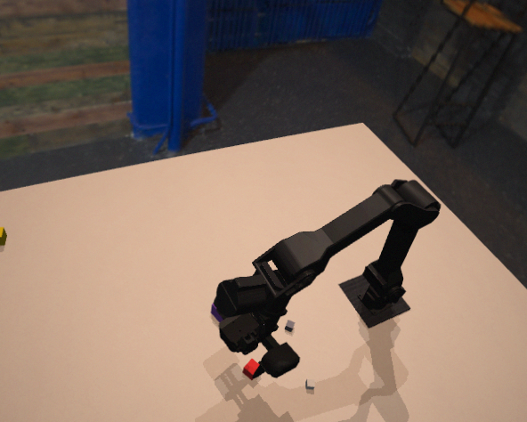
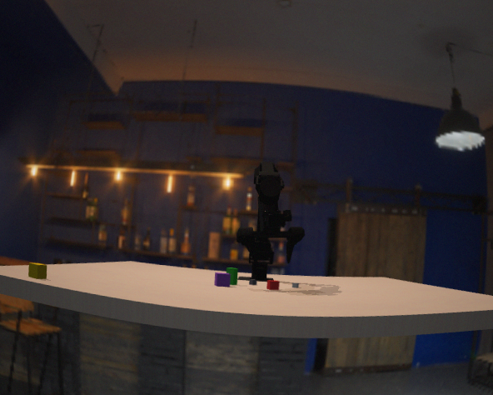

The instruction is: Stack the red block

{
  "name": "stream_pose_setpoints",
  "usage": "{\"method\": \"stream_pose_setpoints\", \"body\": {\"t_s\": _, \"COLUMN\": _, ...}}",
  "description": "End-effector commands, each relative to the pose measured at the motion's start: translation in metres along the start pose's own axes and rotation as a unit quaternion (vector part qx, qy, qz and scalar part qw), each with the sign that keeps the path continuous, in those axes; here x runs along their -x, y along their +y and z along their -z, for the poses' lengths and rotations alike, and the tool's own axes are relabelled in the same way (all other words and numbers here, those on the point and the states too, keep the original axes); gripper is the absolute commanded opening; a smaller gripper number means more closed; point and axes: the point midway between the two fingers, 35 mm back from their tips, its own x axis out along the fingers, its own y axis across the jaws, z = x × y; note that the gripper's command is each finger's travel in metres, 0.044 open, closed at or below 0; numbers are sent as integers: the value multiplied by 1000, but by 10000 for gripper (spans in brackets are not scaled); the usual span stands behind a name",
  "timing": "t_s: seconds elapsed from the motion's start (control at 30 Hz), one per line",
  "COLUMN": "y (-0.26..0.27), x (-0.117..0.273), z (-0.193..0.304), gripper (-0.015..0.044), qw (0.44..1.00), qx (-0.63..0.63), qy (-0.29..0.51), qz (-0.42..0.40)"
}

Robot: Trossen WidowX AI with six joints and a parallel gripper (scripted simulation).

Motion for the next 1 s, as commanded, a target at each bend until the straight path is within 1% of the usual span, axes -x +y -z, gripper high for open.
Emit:
{"method": "stream_pose_setpoints", "body": {"t_s": 0.0, "y": 6, "x": 3, "z": 4, "gripper": 440, "qw": 997, "qx": 45, "qy": 60, "qz": 9}}
{"method": "stream_pose_setpoints", "body": {"t_s": 0.27, "y": 15, "x": 12, "z": 15, "gripper": 440, "qw": 979, "qx": 123, "qy": 163, "qz": 15}}
{"method": "stream_pose_setpoints", "body": {"t_s": 0.57, "y": 15, "x": 9, "z": 16, "gripper": 440, "qw": 978, "qx": 124, "qy": 165, "qz": 15}}
{"method": "stream_pose_setpoints", "body": {"t_s": 0.83, "y": 13, "x": -25, "z": 28, "gripper": 440, "qw": 978, "qx": 124, "qy": 165, "qz": 15}}
{"method": "stream_pose_setpoints", "body": {"t_s": 0.97, "y": 13, "x": -26, "z": 29, "gripper": 440, "qw": 978, "qx": 124, "qy": 165, "qz": 15}}
